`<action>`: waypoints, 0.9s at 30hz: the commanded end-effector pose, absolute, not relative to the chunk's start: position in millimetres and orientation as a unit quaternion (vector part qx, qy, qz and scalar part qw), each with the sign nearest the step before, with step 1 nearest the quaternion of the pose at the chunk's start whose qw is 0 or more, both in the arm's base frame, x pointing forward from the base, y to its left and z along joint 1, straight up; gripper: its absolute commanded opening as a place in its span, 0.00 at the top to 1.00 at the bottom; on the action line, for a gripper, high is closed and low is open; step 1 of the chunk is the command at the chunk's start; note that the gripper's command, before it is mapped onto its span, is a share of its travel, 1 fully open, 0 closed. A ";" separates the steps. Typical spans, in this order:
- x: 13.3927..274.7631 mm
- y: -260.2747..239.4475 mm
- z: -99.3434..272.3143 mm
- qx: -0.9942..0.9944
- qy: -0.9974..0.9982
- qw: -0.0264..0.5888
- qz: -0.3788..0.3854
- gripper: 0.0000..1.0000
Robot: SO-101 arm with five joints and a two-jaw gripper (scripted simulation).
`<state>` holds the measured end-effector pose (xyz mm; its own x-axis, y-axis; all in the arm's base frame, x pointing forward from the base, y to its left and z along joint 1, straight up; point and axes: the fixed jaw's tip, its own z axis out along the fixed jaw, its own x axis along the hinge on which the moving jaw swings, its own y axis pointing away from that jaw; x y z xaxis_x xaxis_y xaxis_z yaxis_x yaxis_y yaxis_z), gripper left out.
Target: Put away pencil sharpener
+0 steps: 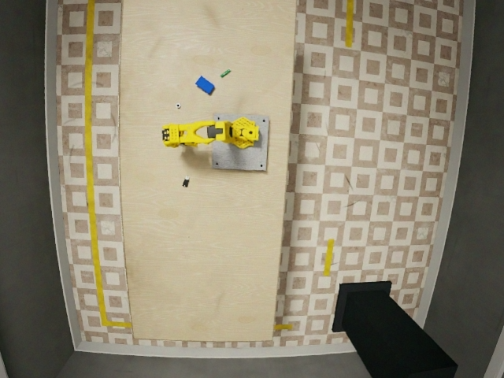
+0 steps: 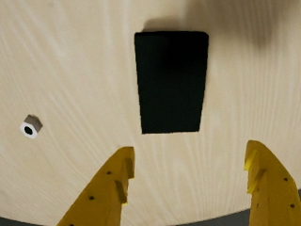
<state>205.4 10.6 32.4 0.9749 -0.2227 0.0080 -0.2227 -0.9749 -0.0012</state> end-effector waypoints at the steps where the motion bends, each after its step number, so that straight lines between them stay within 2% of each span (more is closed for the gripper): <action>1: 202.9 11.7 30.2 -0.994 0.112 0.000 0.001 0.72; 27: 201.2 11.3 28.6 -0.994 0.112 0.000 0.001 0.72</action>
<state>202.8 10.3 29.0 0.9749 -0.2227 -0.0018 -0.2227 -0.9749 0.0020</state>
